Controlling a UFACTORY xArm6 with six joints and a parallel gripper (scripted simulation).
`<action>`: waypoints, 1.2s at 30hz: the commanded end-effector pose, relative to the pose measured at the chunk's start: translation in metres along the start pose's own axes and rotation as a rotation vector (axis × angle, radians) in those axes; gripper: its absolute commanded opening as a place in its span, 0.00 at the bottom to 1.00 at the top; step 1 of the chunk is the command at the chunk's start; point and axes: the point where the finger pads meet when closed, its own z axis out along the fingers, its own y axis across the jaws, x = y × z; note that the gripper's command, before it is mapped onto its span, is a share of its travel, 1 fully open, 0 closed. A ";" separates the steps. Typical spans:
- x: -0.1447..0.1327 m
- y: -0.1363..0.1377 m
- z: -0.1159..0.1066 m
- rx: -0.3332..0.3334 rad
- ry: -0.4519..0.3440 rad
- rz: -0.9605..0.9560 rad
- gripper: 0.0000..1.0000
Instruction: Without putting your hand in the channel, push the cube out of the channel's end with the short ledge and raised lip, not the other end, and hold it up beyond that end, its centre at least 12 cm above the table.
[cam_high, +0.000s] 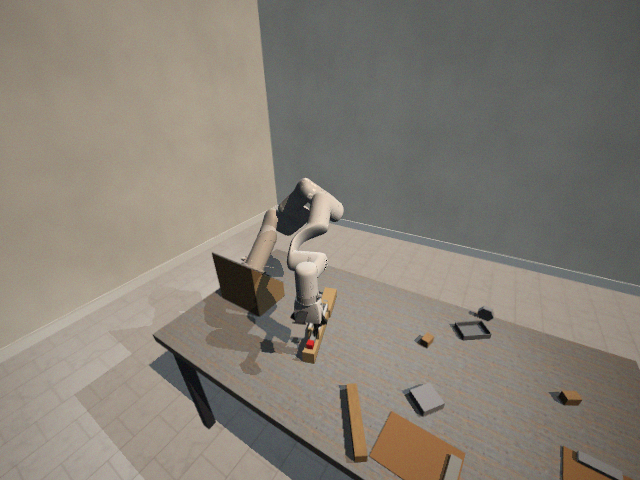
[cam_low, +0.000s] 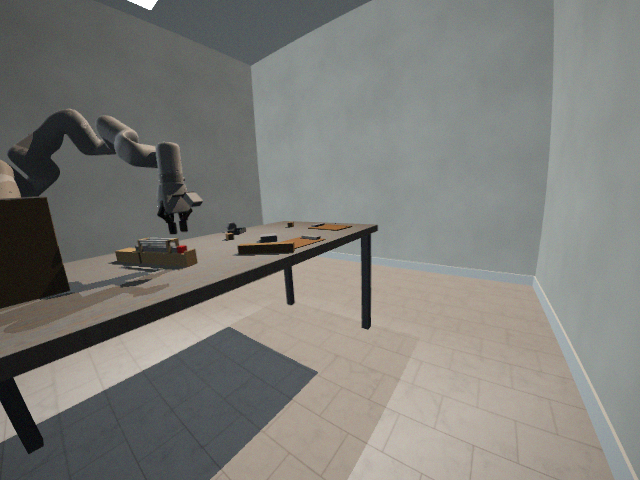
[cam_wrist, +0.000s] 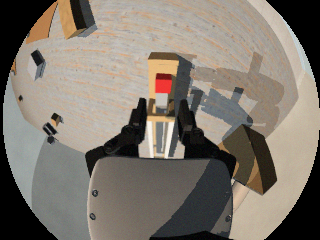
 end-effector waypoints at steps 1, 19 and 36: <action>0.001 -0.001 -0.002 0.002 0.003 -0.001 0.43; 0.001 -0.001 0.029 0.002 0.003 -0.001 0.43; 0.002 -0.001 0.058 0.002 0.003 -0.001 0.43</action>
